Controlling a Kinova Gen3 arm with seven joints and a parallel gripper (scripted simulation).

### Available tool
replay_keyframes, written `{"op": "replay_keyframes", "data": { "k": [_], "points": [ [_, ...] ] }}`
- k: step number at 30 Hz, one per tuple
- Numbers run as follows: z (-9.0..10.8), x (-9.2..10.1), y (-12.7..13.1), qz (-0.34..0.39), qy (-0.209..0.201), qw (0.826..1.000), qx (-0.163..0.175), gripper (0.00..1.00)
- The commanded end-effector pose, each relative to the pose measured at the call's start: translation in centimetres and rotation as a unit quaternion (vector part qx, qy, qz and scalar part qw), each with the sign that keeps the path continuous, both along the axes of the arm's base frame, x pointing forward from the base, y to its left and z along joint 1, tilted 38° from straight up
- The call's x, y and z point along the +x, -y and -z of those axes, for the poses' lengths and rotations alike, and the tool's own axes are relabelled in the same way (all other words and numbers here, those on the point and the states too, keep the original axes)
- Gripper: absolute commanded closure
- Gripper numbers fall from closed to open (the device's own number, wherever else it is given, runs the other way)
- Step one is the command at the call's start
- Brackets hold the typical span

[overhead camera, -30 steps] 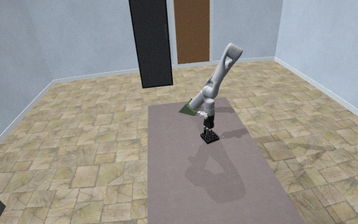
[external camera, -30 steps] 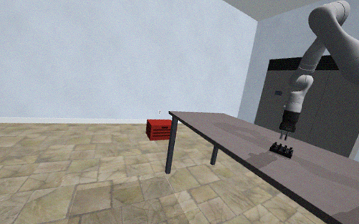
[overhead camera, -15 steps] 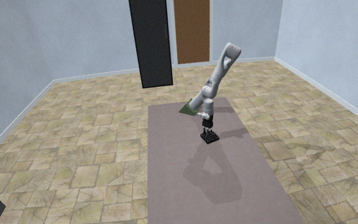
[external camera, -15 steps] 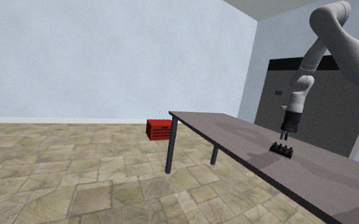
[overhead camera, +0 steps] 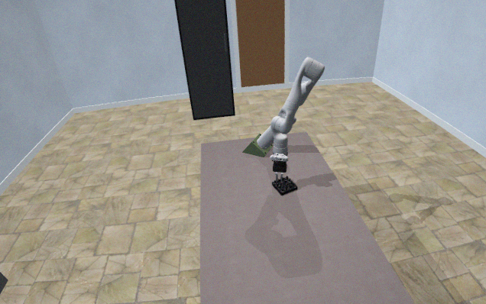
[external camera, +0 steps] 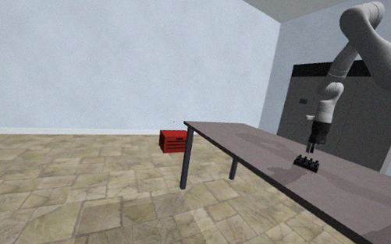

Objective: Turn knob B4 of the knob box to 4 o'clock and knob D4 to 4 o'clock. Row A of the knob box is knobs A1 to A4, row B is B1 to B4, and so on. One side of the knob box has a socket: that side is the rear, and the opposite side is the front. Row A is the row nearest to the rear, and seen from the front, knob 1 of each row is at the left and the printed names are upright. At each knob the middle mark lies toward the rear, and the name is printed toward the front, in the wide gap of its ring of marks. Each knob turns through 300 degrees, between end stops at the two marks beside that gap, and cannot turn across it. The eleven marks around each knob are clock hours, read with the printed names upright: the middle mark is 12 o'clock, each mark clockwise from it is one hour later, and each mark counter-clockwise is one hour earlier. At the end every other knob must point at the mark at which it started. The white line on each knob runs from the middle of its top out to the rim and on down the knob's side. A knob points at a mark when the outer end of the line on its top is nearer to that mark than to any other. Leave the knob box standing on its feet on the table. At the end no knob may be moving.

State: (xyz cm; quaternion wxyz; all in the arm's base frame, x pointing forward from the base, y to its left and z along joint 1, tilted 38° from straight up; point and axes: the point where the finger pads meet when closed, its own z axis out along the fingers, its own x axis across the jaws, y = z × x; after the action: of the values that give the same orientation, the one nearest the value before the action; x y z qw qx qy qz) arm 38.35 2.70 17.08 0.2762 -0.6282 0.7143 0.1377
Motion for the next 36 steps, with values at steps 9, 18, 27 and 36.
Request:
{"op": "replay_keyframes", "data": {
  "k": [9,18,27,36],
  "points": [
    [0.1,-0.4,0.5,-0.115,0.079,0.99,-0.03,0.54],
    [0.1,-1.1,0.6,-0.253,0.172,0.95,-0.067,0.54],
    [0.1,-1.7,0.7,-0.352,0.241,0.9,-0.095,0.54],
    [0.1,-2.6,1.0,-0.46,0.318,0.819,-0.127,0.54]
  ]
}}
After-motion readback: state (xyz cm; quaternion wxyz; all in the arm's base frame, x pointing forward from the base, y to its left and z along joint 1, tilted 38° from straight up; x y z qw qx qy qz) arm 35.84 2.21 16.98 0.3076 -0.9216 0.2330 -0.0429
